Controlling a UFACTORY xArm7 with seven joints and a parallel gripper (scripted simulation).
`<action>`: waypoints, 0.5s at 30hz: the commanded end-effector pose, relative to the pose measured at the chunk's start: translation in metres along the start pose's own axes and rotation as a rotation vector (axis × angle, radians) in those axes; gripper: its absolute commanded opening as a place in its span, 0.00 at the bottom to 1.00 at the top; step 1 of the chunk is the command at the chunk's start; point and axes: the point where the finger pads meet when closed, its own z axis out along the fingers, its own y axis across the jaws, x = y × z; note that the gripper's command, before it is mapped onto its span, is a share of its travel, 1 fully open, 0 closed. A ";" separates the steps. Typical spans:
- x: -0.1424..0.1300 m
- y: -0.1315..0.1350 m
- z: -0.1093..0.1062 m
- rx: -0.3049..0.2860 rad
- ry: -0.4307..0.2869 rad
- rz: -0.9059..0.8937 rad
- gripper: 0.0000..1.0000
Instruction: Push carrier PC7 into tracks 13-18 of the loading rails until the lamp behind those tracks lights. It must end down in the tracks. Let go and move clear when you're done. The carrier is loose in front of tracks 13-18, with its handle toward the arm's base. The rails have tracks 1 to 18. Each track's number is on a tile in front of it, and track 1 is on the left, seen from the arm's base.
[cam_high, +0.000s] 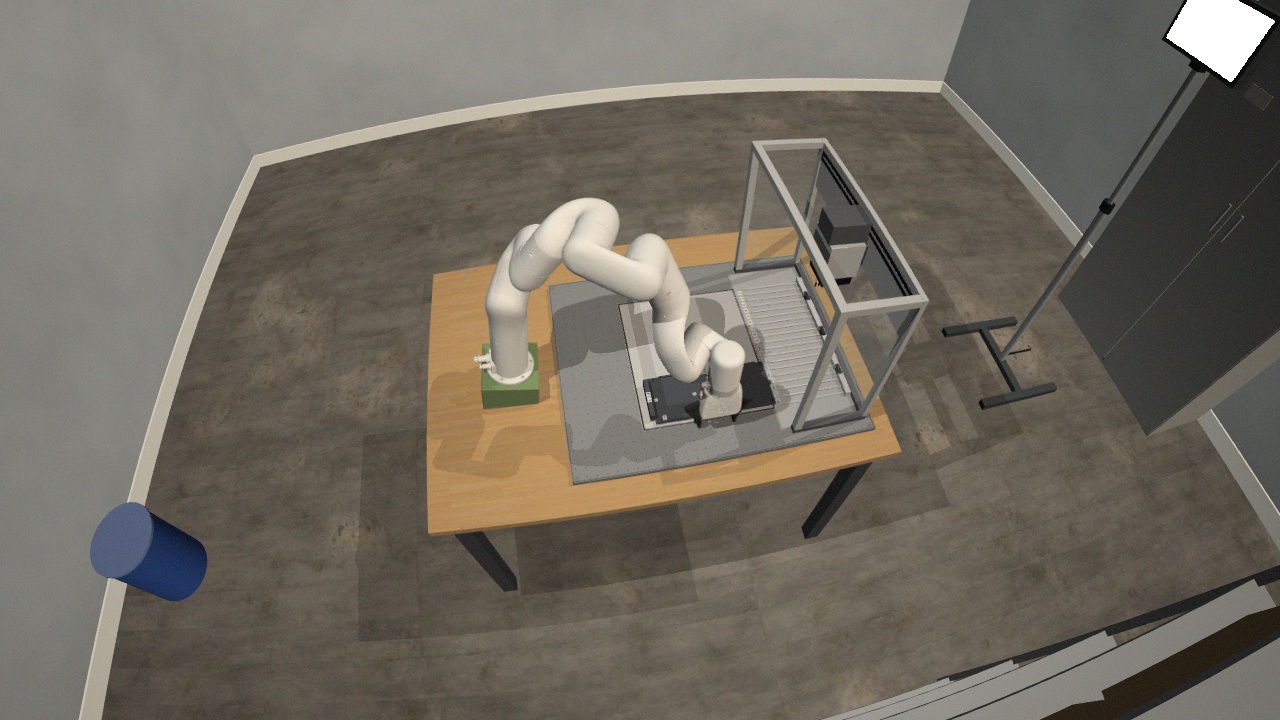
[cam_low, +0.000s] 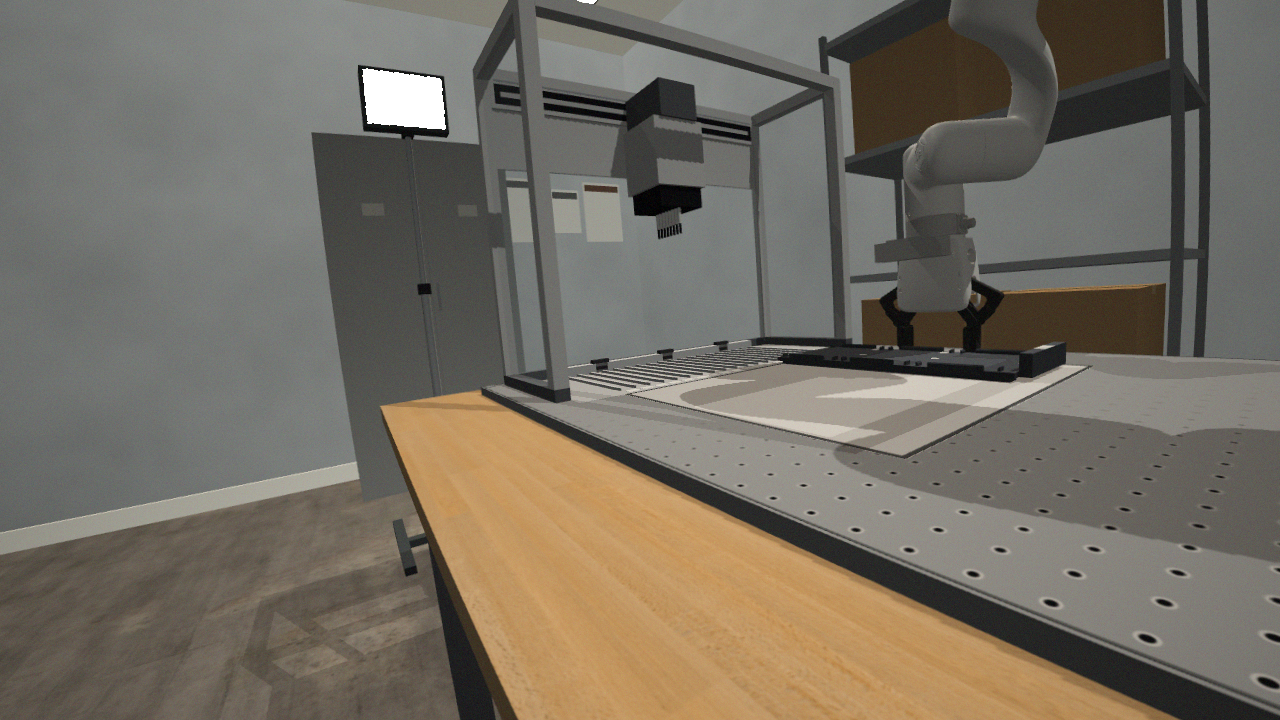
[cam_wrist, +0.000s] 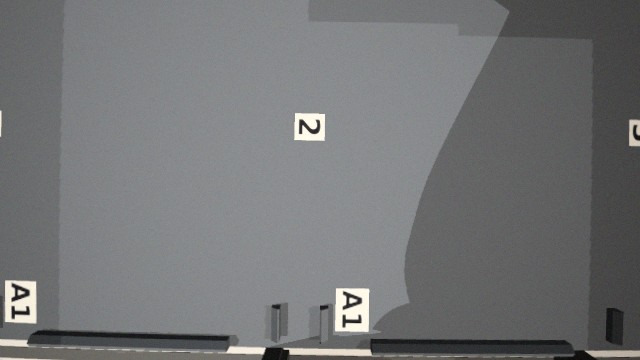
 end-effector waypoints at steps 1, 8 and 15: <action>-0.001 0.002 -0.002 -0.004 -0.002 0.000 1.00; -0.001 0.002 -0.002 -0.004 -0.002 0.000 1.00; -0.005 0.002 -0.002 -0.004 -0.002 0.000 1.00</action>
